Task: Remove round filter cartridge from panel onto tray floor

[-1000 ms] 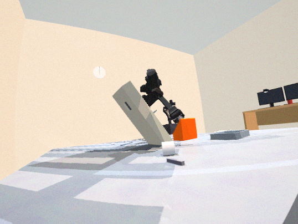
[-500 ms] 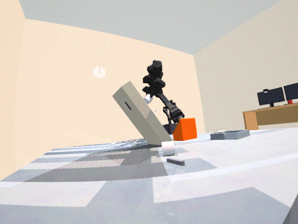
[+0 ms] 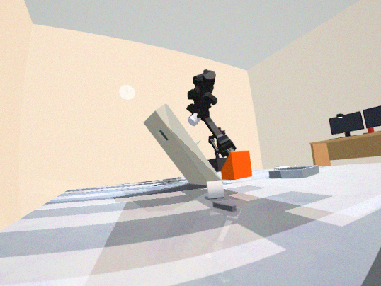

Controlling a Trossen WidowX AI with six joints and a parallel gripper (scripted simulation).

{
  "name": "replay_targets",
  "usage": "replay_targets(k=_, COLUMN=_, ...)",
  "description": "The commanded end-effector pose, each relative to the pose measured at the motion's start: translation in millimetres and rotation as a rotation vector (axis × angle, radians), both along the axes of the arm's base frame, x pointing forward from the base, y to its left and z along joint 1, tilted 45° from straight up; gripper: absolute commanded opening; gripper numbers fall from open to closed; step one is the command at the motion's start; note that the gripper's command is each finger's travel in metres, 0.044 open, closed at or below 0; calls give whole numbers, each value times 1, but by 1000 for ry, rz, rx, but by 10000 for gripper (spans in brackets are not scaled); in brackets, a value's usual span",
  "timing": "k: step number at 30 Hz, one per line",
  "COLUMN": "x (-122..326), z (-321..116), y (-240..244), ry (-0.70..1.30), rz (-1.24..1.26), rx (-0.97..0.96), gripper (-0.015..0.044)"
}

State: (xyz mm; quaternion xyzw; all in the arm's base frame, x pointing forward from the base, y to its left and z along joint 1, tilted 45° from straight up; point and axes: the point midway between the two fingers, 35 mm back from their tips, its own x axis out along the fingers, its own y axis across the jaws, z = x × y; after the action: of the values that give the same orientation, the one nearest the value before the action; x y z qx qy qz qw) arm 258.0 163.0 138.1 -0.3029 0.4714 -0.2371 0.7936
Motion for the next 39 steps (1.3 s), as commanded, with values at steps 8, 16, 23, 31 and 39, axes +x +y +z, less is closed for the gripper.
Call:
replay_targets(k=8, x=6, z=-42, y=34, ry=-8, rz=2, rx=12, gripper=0)
replay_targets(k=16, x=-19, z=-71, y=54, ry=212, rz=159, rx=21, gripper=0)
replay_targets(k=23, x=-49, z=-108, y=85, ry=431, rz=363, rx=45, gripper=0)
replay_targets(k=31, x=-88, z=-148, y=118, ry=664, rz=637, rx=73, gripper=0)
replay_targets(k=39, x=-112, z=-167, y=135, ry=783, rz=807, rx=89, gripper=0)
